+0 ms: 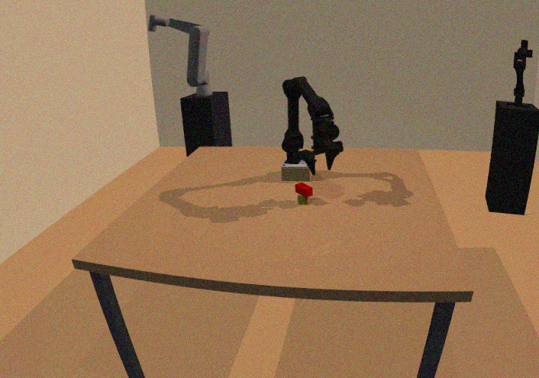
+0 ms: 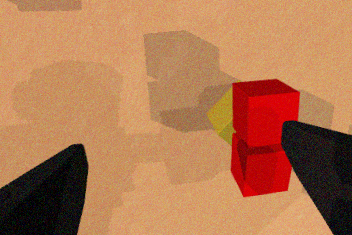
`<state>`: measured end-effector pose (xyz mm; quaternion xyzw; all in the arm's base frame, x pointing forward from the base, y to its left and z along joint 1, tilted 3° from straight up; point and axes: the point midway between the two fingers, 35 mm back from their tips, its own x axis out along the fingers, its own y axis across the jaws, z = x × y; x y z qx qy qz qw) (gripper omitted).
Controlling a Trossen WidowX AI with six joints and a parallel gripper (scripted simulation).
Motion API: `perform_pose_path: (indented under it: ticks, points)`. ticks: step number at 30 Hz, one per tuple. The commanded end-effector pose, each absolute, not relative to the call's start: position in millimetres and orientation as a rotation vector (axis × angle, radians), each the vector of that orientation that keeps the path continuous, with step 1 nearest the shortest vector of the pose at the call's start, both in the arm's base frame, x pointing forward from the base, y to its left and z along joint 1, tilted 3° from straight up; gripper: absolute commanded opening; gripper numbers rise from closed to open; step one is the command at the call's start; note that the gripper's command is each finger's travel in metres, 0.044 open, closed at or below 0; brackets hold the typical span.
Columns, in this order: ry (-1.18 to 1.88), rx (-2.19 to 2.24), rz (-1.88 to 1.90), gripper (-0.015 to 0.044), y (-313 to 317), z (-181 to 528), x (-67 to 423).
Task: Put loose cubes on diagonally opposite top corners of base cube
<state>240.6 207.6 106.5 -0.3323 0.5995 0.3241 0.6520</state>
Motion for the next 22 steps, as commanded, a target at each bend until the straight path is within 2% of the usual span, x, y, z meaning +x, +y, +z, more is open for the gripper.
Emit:
perform_pose_path:
  ticks: [1, 22]
  points:
    - [1.367, -0.762, 0.741, 0.04, 238.0, 103.9, 203.2]
    - [1.367, -0.762, 0.742, 0.04, 243.9, 103.7, 195.3]
